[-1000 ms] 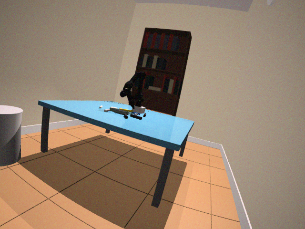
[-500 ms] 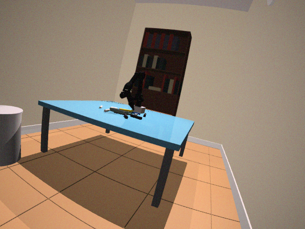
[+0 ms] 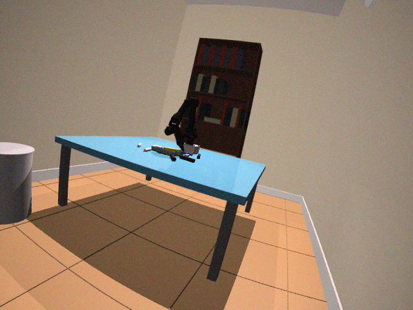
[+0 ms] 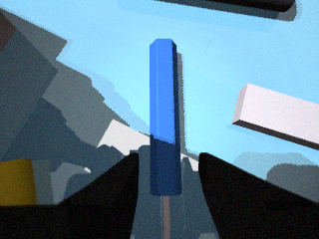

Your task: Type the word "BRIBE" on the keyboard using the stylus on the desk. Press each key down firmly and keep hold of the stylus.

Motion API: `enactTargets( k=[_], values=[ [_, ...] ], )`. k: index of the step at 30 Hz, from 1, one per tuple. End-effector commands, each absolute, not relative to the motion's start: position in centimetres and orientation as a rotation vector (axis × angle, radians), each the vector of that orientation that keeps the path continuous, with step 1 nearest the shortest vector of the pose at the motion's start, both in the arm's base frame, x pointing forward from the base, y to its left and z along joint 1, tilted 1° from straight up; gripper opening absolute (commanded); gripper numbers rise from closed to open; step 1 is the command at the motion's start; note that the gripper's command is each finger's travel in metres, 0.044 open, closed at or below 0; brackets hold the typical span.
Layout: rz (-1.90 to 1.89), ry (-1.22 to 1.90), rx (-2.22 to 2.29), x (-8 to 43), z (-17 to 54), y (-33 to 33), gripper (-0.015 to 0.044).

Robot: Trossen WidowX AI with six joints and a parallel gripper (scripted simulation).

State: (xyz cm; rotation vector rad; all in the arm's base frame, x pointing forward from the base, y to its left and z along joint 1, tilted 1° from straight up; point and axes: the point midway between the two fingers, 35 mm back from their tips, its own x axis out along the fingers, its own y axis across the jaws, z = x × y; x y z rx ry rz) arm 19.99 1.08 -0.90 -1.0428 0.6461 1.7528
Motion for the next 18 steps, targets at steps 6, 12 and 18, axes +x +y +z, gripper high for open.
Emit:
enactTargets(
  k=[6,12,18],
  values=[
    [1.758,0.64,-1.039,19.9,-1.7,1.2,0.015],
    [1.758,0.64,-1.039,19.9,-2.2,1.2,0.015],
    [1.758,0.64,-1.039,19.9,-2.7,1.2,0.015]
  ],
)
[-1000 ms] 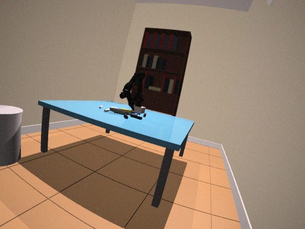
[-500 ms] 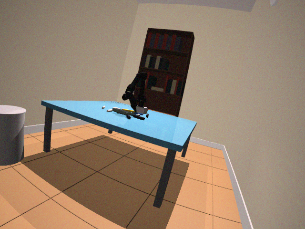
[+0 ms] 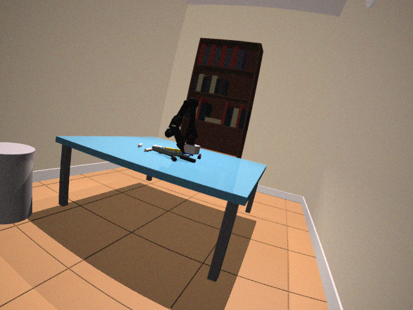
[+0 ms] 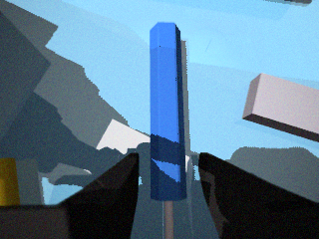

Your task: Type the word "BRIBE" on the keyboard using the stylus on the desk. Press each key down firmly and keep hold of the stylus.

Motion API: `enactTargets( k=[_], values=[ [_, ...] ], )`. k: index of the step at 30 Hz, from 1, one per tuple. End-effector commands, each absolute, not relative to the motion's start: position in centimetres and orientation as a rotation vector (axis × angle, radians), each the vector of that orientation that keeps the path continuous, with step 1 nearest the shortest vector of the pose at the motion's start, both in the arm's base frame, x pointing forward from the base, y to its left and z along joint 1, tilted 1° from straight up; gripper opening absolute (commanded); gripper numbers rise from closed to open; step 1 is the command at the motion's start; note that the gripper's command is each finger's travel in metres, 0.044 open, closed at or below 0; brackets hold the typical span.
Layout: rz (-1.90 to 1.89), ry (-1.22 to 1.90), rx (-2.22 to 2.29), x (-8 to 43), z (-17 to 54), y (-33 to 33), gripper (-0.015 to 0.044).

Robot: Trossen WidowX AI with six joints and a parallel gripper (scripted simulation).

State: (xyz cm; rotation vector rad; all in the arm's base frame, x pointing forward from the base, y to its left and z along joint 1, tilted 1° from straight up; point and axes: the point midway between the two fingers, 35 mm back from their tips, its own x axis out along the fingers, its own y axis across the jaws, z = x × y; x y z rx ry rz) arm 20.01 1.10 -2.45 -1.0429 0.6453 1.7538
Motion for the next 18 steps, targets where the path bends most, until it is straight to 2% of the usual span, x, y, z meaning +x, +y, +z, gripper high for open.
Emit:
enactTargets(
  k=[1,2,7,10,18],
  values=[
    [1.758,0.64,-1.039,19.9,-2.7,1.2,0.015],
    [1.758,0.64,-1.039,19.9,-2.7,1.2,0.015],
    [1.755,0.646,-1.041,20.0,-2.6,1.1,0.0019],
    [1.755,0.646,-1.041,20.0,-2.6,1.1,0.0],
    [1.755,0.646,-1.041,20.0,0.0,1.0,0.0]
  ],
)
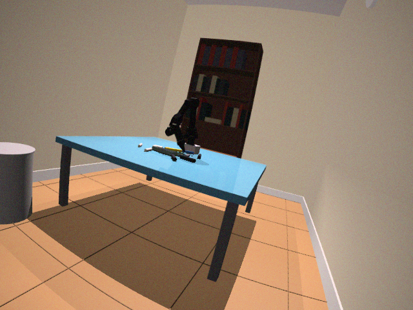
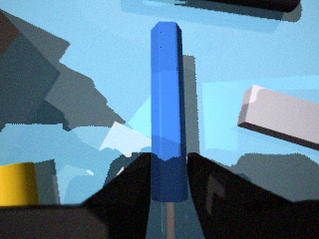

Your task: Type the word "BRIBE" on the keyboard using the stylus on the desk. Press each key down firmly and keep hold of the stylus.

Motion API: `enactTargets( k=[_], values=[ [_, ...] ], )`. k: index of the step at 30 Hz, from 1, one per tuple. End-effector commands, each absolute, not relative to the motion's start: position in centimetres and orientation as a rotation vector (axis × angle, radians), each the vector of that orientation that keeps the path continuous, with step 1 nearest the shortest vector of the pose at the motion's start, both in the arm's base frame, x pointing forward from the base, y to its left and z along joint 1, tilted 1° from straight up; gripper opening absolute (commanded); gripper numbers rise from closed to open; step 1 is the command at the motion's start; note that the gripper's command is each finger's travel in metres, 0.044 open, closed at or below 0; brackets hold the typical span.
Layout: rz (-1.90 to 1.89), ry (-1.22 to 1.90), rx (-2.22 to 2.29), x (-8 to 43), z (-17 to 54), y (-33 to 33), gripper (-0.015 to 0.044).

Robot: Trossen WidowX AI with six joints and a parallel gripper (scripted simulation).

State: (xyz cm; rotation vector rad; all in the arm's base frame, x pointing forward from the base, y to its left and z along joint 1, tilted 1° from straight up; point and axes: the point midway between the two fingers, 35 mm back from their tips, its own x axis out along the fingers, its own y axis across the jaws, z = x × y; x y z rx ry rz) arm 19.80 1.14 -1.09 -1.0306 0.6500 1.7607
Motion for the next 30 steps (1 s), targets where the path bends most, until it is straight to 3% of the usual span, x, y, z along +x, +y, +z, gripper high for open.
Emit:
enactTargets(
  k=[1,10,30],
  values=[
    [1.755,0.646,-1.041,20.0,0.6,1.0,0.0],
    [1.742,0.666,-1.037,19.9,2.0,1.1,0.0],
    [1.348,1.158,-0.902,19.0,1.4,1.7,0.0]
  ],
)
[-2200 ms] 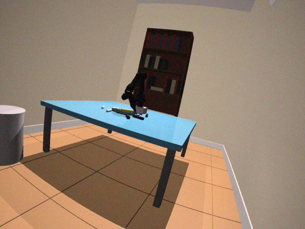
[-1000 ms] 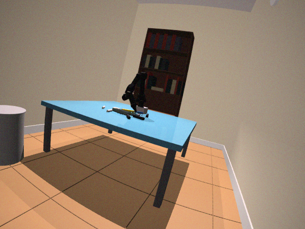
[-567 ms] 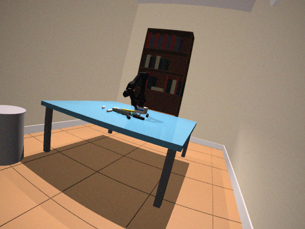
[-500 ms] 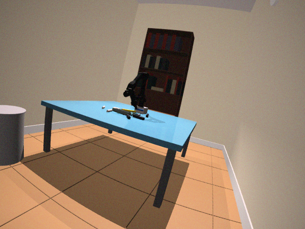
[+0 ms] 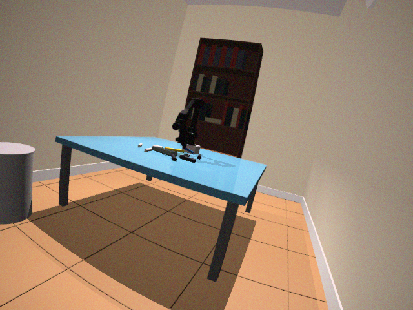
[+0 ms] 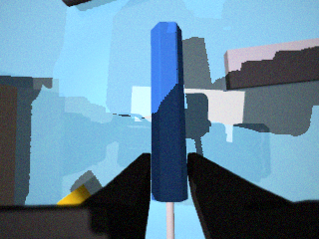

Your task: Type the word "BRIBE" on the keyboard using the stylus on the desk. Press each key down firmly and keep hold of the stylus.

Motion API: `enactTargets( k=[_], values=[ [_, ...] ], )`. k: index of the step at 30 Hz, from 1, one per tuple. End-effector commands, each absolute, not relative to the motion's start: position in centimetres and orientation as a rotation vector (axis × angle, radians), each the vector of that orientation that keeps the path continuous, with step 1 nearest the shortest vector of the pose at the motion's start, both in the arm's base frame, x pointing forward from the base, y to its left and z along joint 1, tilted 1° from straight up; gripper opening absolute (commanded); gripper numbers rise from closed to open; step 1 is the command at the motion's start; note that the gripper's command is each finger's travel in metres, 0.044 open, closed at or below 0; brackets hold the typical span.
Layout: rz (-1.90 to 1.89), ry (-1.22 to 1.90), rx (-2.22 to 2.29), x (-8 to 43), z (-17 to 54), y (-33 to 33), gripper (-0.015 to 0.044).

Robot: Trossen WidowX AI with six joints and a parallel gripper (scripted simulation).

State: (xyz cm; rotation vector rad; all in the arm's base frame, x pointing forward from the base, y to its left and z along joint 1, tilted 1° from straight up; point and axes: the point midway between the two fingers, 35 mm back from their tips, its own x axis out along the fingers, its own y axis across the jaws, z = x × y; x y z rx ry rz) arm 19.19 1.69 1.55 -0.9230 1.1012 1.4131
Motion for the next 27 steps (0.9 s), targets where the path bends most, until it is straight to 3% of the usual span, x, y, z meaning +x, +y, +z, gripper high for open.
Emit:
enactTargets(
  k=[1,27],
  values=[
    [1.323,1.176,-0.895,18.95,1.4,1.74,0.0],
    [0.585,1.412,-0.623,18.73,1.23,2.18,0.0]
  ],
)
